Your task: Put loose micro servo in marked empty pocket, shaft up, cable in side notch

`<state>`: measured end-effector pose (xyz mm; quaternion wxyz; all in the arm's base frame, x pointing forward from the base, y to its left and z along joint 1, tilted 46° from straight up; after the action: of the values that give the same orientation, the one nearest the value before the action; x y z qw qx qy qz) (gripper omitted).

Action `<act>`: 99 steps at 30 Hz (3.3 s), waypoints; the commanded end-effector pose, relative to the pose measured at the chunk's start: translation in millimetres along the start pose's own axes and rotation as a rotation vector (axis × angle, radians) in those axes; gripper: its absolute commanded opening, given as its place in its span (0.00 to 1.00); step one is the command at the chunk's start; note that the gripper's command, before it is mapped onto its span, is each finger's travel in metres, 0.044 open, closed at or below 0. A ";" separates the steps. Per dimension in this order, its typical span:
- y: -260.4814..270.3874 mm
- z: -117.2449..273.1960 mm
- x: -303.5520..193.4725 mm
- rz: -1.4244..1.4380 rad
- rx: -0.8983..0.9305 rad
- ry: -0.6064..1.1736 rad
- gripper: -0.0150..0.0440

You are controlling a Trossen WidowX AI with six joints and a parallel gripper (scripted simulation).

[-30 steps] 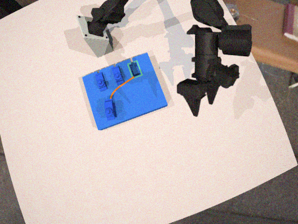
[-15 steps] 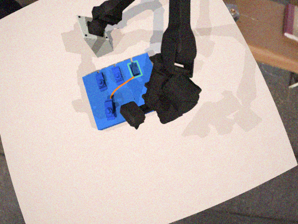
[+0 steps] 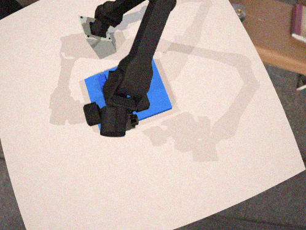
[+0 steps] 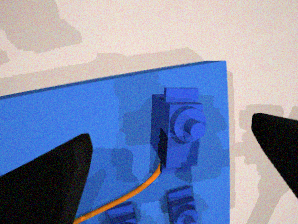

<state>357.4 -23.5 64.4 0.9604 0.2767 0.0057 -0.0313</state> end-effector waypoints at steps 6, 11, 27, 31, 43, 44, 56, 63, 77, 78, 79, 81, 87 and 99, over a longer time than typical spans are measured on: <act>-43.5 -17.8 -29.3 -0.159 0.181 0.143 1.00; -45.9 -18.7 -31.2 -0.170 0.194 0.150 1.00; -38.5 -50.1 -35.1 -0.170 0.196 0.150 1.00; -37.1 -56.3 -36.0 -0.170 0.196 0.150 1.00; -35.6 -63.2 -37.1 -0.170 0.196 0.150 0.73; -35.6 -63.2 -37.1 -0.170 0.196 0.150 0.69; -35.8 -62.2 -36.9 -0.170 0.196 0.150 0.35; -40.5 -35.5 -37.9 -0.170 0.195 0.150 0.25; -39.6 -31.6 -47.1 -0.171 0.195 0.151 0.25; -39.1 -31.2 -49.5 -0.171 0.195 0.151 0.25; -38.6 -30.8 -51.9 -0.171 0.195 0.151 0.25; -37.6 -30.0 -56.6 -0.171 0.195 0.151 0.25; -28.6 -27.8 -59.8 -0.171 0.195 0.152 0.25; 38.0 -12.4 -70.0 -0.172 0.199 0.153 0.25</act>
<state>292.7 6.8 61.1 0.9199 0.3684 0.1007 -0.0891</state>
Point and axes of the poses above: the point midway between the two fingers, 35 mm back from their tips, its own z axis back along the fingers, its own y axis across the jaws, x = y × z, the point moved 5 cm from there along z, back along the fingers, and after that the axes turned 9 degrees about -z, right-handed, at the moved point
